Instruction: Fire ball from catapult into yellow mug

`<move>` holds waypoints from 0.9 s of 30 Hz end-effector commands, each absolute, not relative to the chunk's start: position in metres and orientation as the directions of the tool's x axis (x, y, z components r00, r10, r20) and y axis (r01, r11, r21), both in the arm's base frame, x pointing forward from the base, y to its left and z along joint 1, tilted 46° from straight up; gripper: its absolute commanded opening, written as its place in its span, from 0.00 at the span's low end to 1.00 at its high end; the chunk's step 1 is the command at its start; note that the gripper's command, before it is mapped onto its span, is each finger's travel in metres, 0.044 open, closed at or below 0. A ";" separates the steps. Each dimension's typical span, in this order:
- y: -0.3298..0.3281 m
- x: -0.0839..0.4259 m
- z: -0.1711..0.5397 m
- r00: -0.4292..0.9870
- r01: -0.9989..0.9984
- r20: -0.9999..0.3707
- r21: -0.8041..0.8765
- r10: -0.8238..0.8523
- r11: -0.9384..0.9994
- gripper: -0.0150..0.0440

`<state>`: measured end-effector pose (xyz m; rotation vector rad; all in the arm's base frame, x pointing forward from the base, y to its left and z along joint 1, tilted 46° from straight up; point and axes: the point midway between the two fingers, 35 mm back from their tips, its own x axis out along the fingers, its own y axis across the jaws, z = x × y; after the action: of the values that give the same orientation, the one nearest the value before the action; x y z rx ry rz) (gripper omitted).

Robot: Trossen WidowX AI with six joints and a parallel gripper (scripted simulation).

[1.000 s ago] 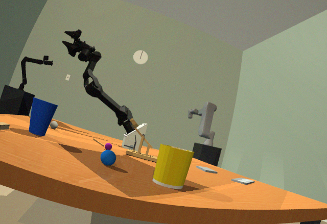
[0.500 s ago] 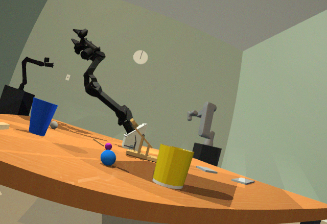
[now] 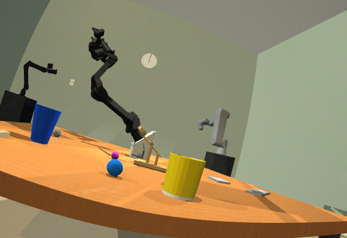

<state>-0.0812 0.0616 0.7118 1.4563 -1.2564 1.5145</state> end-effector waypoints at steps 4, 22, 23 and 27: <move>0.102 -0.089 0.704 -0.170 -0.947 0.985 -0.174 -0.038 -0.270 1.00; 0.222 -0.091 0.671 -0.205 -0.978 0.915 -0.182 0.347 -0.099 1.00; 0.229 -0.089 0.668 -0.202 -0.979 0.907 -0.182 0.369 -0.088 1.00; 0.254 -0.083 0.657 -0.187 -0.981 0.875 -0.186 0.447 -0.046 1.00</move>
<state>-0.0886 0.2271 0.6699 0.8568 -1.0307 1.5473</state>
